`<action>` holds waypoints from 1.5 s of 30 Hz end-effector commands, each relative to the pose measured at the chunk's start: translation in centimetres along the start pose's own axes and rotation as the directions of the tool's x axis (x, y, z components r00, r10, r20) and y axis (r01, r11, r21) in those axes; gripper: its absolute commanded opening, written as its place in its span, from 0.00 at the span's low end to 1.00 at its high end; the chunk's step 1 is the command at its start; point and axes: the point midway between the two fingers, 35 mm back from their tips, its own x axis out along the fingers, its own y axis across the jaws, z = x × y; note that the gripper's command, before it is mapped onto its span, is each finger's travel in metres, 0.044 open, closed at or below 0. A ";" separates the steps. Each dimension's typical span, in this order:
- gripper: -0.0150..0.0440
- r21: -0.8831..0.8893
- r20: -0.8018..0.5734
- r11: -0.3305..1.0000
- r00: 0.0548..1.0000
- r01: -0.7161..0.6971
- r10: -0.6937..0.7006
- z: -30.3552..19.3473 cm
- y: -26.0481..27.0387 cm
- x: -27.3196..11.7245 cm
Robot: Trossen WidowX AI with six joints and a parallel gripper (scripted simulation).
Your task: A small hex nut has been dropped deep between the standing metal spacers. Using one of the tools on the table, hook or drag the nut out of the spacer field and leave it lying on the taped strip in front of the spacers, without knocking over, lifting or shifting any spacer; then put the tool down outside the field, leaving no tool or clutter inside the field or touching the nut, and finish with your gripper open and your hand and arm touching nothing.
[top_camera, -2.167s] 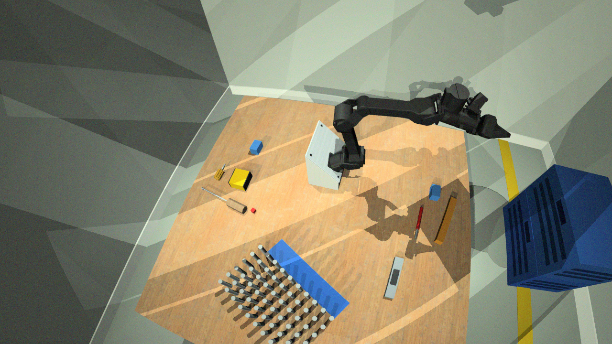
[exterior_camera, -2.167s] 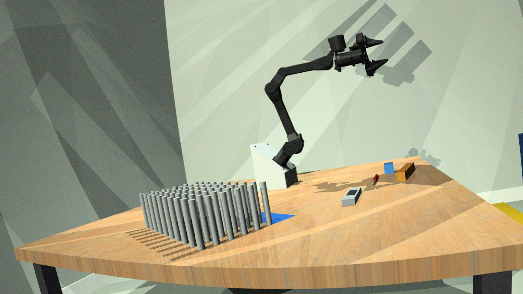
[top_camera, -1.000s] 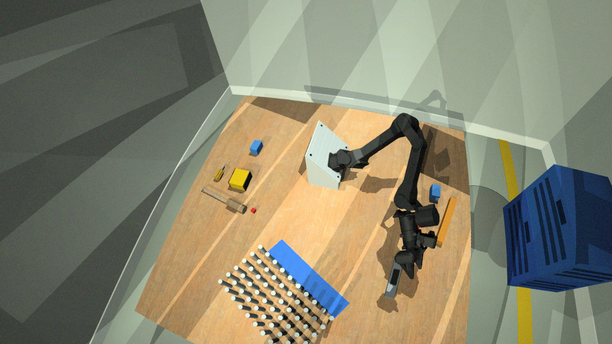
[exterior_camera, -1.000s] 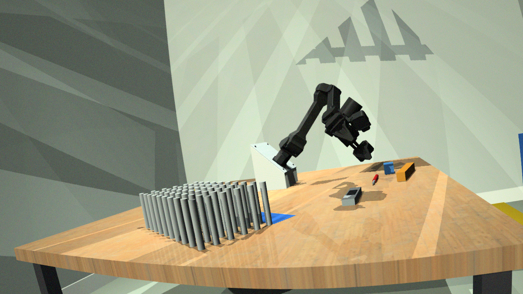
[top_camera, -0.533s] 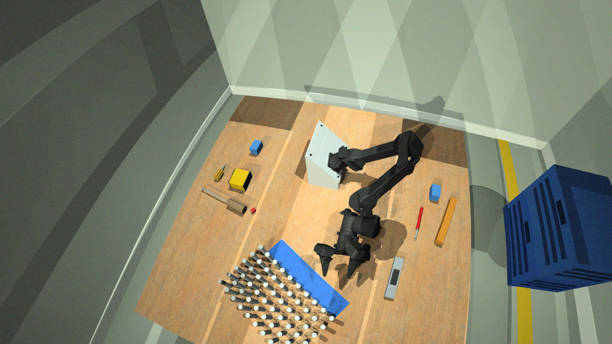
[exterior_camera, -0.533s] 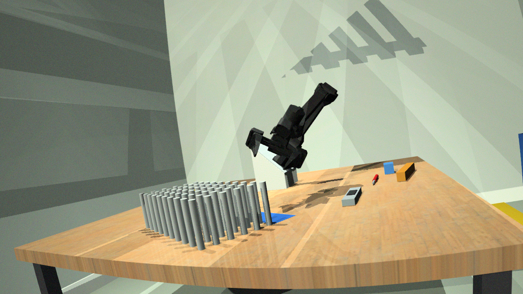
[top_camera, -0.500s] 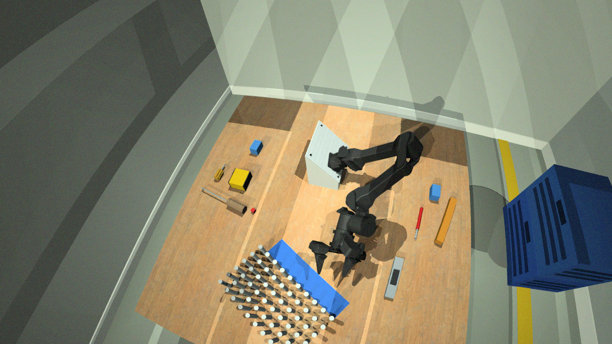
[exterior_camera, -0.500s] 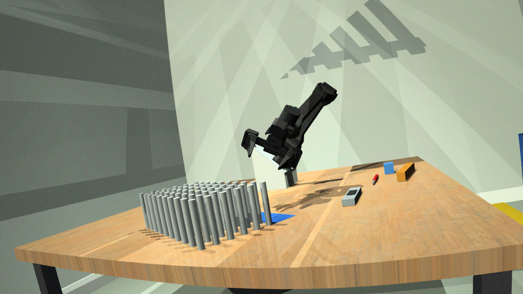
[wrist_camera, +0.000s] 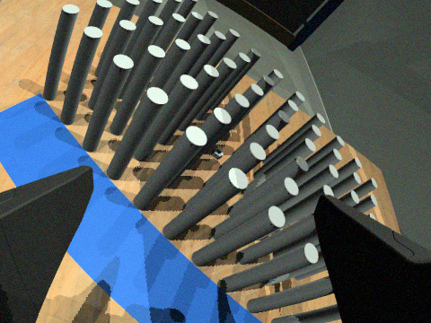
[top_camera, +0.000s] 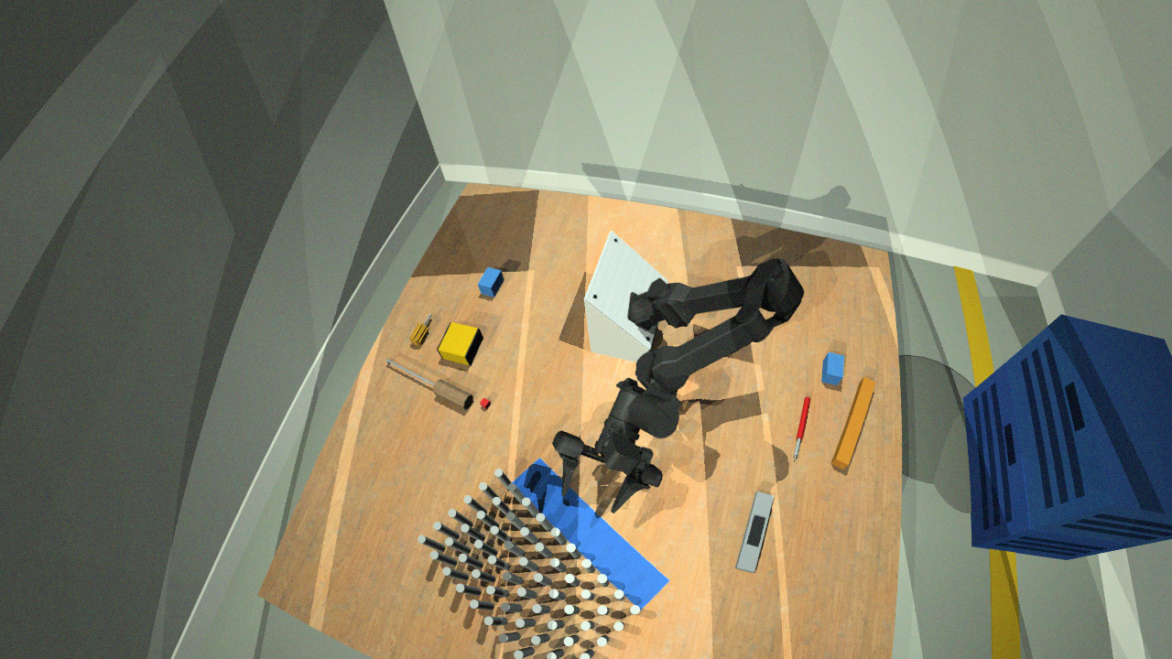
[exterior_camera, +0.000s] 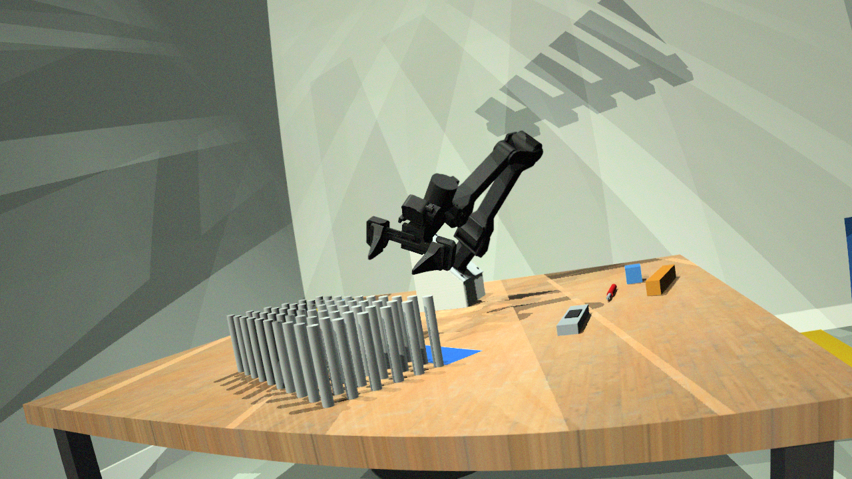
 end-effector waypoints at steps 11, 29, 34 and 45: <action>1.00 0.007 -0.001 1.000 1.000 -0.002 0.002 0.0 0.0 0.0; 1.00 -0.370 -0.133 0.916 0.967 0.155 -0.218 -0.7 -9.0 1.2; 1.00 -0.619 -0.317 0.782 0.888 0.072 -0.332 -3.8 -16.3 1.5; 1.00 -0.747 -0.612 0.562 0.695 -0.354 -0.376 -10.5 -26.5 -1.0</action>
